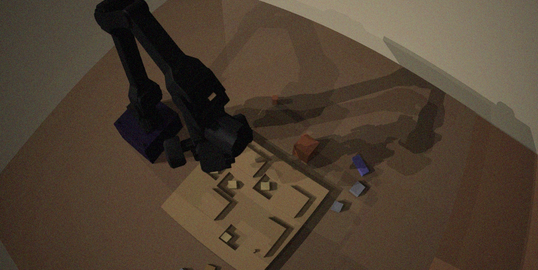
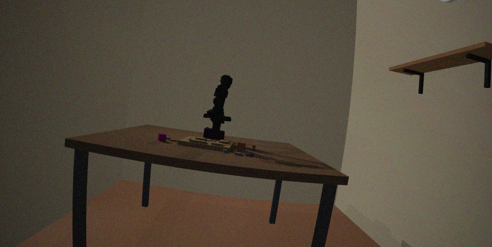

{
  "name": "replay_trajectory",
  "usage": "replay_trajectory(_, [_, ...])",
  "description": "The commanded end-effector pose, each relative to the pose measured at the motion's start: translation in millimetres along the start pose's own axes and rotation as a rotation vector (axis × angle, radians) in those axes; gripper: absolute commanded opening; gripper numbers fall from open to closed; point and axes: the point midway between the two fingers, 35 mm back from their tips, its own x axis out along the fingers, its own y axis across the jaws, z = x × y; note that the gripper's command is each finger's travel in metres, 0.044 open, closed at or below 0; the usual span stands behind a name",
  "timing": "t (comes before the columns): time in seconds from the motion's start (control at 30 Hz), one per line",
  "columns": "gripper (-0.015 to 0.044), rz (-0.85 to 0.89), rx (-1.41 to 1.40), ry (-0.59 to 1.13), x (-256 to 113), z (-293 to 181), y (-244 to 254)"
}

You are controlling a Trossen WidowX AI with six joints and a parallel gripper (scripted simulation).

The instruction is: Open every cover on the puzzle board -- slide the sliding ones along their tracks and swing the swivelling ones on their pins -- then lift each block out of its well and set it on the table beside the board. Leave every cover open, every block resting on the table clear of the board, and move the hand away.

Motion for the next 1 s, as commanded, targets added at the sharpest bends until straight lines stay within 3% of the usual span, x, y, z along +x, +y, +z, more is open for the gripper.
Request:
replay_trajectory(0.0, [0.0,0.001,0.325,0.004,3,-7,-3])
replay_trajectory(0.37, [0.0,0.001,0.325,0.004,5,-7,-3])
replay_trajectory(0.73, [0.0,0.001,0.326,0.005,50,-6,-3])
replay_trajectory(0.97, [0.0,0.001,0.326,0.004,54,-6,-4])
